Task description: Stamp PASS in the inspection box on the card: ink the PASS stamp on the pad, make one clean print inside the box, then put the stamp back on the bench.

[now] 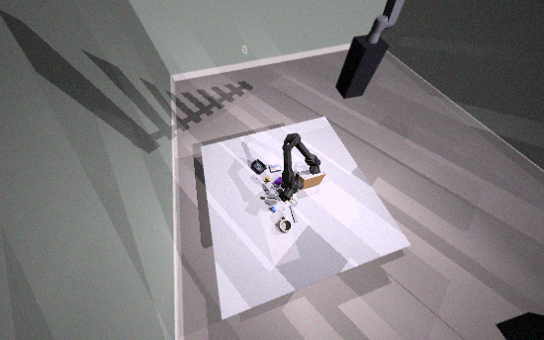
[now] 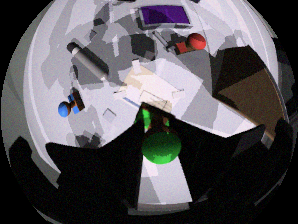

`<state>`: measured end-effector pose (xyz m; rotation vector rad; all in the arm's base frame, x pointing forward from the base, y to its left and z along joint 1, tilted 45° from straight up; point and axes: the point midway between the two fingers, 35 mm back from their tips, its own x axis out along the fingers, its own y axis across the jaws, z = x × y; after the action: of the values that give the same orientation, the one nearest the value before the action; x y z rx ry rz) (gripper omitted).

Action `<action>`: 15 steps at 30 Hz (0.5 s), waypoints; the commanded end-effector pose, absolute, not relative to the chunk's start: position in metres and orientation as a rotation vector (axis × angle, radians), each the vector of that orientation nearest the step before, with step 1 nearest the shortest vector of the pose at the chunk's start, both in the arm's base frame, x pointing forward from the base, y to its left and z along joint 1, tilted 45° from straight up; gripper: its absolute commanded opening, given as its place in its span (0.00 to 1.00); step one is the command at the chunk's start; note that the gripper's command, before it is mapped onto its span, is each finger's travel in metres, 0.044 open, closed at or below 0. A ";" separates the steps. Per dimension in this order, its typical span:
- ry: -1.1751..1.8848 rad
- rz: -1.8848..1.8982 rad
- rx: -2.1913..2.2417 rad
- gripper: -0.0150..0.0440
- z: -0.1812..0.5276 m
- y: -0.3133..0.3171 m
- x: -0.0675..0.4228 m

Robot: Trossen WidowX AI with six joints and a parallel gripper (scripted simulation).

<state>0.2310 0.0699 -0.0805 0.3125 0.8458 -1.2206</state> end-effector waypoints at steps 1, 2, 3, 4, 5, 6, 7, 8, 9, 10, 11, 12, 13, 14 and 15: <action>0.828 -1.237 0.339 0.25 -0.084 0.072 0.230; 0.828 -1.237 0.339 0.25 -0.085 0.071 0.230; 0.828 -1.237 0.339 0.25 -0.085 0.071 0.230; 0.828 -1.237 0.339 0.25 -0.086 0.070 0.230; 0.827 -1.237 0.339 0.25 -0.086 0.070 0.230; 0.827 -1.237 0.339 0.25 -0.087 0.070 0.230; 0.827 -1.237 0.339 0.25 -0.087 0.069 0.230; 0.827 -1.237 0.339 0.25 -0.088 0.069 0.230; 0.827 -1.237 0.339 0.25 -0.088 0.068 0.231; 0.827 -1.237 0.339 0.25 -0.089 0.068 0.231; 0.827 -1.237 0.339 0.25 -0.089 0.067 0.231; 0.827 -1.237 0.339 0.25 -0.090 0.067 0.231; 0.827 -1.236 0.339 0.25 -0.090 0.066 0.231; 0.827 -1.236 0.339 0.25 -0.091 0.066 0.231; 0.827 -1.236 0.339 0.25 -0.091 0.066 0.231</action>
<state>0.2319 0.0692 -0.0886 0.3479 0.8265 -1.2329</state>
